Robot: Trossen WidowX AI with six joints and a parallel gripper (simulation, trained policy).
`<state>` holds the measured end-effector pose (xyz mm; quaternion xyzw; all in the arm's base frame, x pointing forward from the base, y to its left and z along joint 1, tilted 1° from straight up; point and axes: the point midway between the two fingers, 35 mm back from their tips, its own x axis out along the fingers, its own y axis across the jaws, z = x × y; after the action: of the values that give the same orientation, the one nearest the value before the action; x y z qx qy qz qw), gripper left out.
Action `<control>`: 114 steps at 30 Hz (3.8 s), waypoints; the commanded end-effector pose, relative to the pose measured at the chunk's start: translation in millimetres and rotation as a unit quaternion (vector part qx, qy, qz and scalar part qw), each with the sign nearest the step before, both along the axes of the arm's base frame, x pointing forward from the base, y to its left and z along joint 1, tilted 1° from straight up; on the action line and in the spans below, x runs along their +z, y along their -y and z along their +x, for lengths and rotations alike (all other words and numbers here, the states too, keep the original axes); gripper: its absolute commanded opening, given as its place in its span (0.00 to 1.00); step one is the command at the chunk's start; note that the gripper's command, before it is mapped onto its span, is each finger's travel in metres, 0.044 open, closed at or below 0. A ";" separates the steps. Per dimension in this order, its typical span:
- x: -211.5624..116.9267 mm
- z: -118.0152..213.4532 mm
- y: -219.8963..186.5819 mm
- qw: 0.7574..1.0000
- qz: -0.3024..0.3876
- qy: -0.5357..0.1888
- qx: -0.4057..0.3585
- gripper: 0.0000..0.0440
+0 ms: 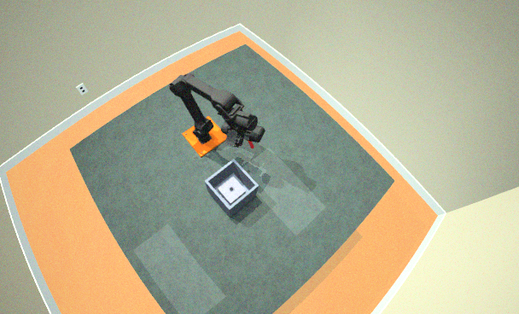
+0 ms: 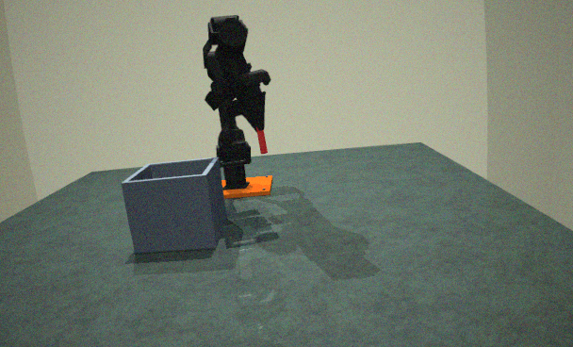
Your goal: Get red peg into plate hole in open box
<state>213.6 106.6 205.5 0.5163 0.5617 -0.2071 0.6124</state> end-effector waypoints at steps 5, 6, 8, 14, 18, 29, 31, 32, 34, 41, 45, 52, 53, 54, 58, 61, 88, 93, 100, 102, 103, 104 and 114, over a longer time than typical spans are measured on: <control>24.1 14.6 30.1 0.998 -0.031 0.036 -0.035 0.00; 25.7 16.4 34.6 0.998 -0.036 0.037 -0.040 0.00; 28.1 19.5 43.5 0.997 -0.045 0.039 -0.051 0.00; 28.4 27.4 68.4 0.994 -0.068 0.027 -0.080 0.00; 26.2 32.9 83.1 0.992 -0.078 0.016 -0.094 0.00; 16.0 49.2 117.0 0.989 -0.089 -0.016 -0.121 0.00; 13.5 52.1 122.0 0.988 -0.088 -0.021 -0.123 0.00; 12.1 53.6 124.4 0.988 -0.088 -0.024 -0.124 0.00; 9.2 56.4 129.0 0.988 -0.087 -0.029 -0.126 0.00; -4.6 66.6 144.2 0.987 -0.085 -0.045 -0.128 0.00; -16.7 71.6 151.2 0.987 -0.082 -0.057 -0.127 0.00; -38.6 80.5 157.1 0.988 -0.072 -0.072 -0.116 0.00; -41.5 81.9 157.4 0.988 -0.070 -0.073 -0.114 0.00; -44.5 83.3 157.6 0.989 -0.068 -0.075 -0.112 0.00; -55.4 88.5 157.5 0.990 -0.060 -0.078 -0.104 0.01; -62.3 92.4 157.5 0.990 -0.055 -0.080 -0.098 0.00; -127.6 98.1 153.2 0.992 -0.064 -0.108 -0.018 0.11; -136.9 94.5 152.8 0.991 -0.067 -0.117 -0.007 0.17; -139.0 90.7 154.5 0.989 -0.057 -0.135 -0.002 0.31; -136.2 93.9 156.0 0.990 -0.049 -0.131 -0.003 0.32; -134.5 96.1 157.1 0.991 -0.046 -0.128 -0.004 0.32; -133.0 98.0 157.8 0.991 -0.042 -0.125 -0.004 0.32; -117.4 117.4 160.0 0.996 -0.008 -0.094 -0.004 0.33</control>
<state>318.1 -56.7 109.0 0.4879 0.5945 -0.2912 0.5689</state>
